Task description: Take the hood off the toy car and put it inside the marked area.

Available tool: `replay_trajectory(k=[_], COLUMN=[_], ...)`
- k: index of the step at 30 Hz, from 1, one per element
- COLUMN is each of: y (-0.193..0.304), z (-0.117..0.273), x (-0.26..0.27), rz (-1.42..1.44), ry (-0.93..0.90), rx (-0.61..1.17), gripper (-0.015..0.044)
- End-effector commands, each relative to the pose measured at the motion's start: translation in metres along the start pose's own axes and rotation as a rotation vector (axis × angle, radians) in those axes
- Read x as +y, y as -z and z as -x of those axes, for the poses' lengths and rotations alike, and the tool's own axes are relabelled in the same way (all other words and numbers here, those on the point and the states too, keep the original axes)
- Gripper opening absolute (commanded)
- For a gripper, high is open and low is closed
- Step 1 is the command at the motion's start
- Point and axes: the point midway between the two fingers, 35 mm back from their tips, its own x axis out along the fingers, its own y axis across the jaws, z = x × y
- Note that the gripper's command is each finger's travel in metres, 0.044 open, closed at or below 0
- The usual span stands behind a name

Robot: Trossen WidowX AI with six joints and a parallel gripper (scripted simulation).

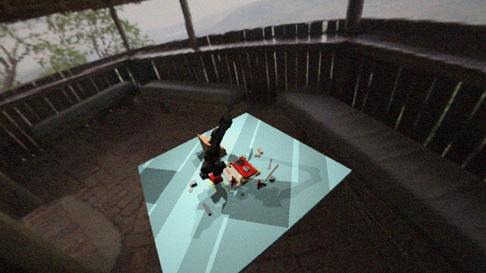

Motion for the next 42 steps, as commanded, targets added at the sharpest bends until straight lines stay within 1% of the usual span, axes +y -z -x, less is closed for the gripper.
replay_trajectory(k=[1,42], y=[0.001,0.003], z=[-0.005,-0.043], x=[0.001,0.002], rz=[-0.005,-0.004], ry=[-0.006,-0.009], rx=[0.002,0.002], gripper=[0.0,0.0])
